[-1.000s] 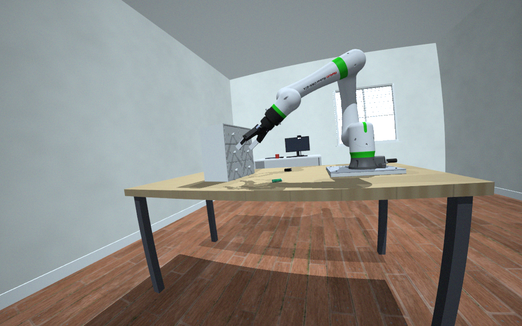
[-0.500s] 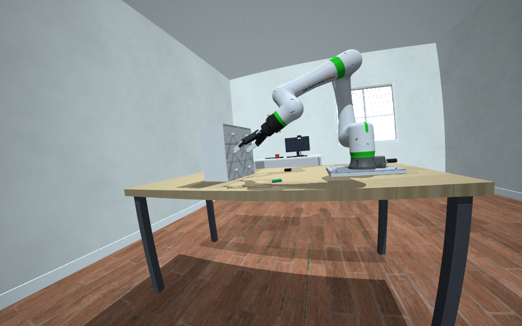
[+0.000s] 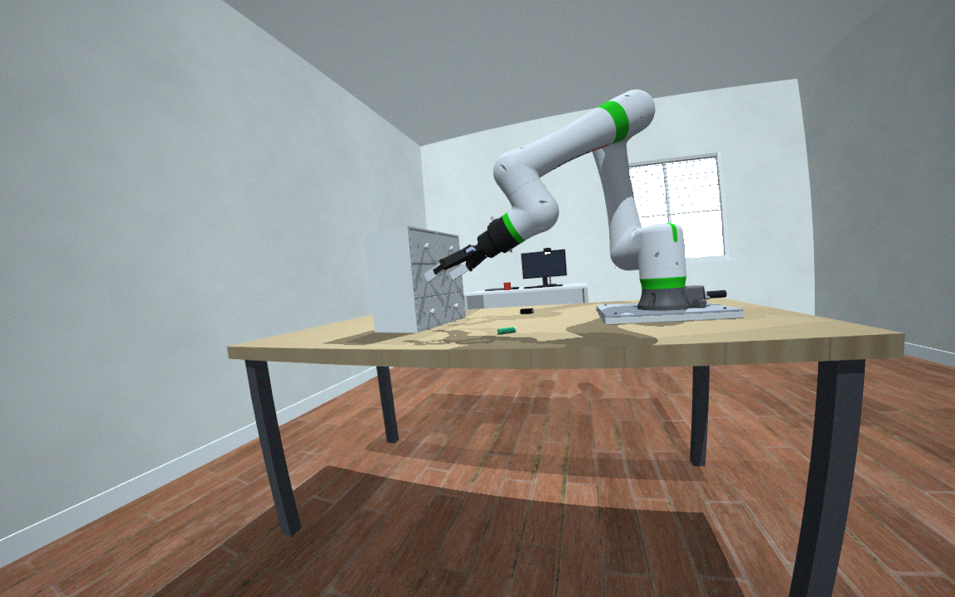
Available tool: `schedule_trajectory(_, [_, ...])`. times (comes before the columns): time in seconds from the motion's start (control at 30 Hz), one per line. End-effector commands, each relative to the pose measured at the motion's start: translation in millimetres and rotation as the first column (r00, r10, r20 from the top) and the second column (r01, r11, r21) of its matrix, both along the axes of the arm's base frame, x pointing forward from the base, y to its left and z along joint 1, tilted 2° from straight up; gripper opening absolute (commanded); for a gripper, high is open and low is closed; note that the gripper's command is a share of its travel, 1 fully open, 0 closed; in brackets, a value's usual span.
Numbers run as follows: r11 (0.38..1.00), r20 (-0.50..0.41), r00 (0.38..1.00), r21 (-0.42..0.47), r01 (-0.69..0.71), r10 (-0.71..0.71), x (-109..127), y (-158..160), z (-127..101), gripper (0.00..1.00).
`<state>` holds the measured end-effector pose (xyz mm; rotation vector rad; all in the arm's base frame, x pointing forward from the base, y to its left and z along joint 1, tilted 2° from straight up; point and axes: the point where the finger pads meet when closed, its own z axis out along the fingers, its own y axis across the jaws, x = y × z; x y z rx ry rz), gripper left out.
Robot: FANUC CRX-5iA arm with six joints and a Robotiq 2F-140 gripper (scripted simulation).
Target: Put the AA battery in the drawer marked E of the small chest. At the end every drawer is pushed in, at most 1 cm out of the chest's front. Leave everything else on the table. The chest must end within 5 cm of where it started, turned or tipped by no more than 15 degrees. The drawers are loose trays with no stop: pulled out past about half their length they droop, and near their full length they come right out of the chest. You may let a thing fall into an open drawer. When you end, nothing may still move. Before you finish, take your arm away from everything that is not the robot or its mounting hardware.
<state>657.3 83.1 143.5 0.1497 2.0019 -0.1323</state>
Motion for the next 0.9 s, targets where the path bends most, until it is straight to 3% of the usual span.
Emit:
schedule_trajectory(0.0, [1.0,0.065,0.998,-0.013,0.015,-0.014,-1.2,-1.8,-6.7,1.0])
schedule_trajectory(0.67, [1.0,0.083,0.996,-0.015,0.012,-0.011,0.6,-1.2,-7.7,1.0])
schedule_trajectory(0.87, [1.0,0.083,0.996,-0.015,0.012,-0.011,0.5,-1.5,-18.3,1.0])
